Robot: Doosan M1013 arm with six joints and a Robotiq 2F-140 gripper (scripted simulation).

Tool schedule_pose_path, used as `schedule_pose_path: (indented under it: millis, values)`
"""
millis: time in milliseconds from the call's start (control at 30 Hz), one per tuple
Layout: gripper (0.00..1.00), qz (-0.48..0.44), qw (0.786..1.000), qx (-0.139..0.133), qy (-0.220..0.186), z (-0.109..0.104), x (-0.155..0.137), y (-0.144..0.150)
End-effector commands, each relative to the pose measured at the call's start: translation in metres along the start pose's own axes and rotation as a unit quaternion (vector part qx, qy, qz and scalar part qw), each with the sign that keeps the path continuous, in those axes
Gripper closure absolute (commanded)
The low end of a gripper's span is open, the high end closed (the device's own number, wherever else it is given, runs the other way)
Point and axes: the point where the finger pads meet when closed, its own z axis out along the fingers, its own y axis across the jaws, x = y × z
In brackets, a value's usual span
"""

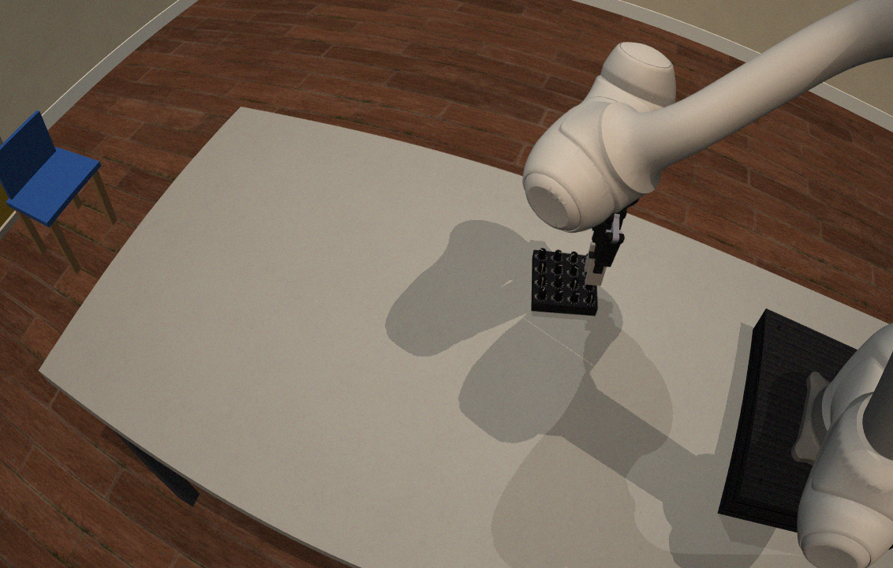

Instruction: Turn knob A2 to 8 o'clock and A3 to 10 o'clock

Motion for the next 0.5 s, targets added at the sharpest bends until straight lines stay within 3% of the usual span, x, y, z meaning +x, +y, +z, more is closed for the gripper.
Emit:
schedule_pose_path:
  millis: [0, 467]
  values:
    - [0.88, 0.000, 1.000, 0.000, 0.000, 0.0020, 0.0001, -0.0001]
    - [0.88, 0.000, 1.000, 0.000, 0.000, 0.0063, 0.0001, -0.0002]
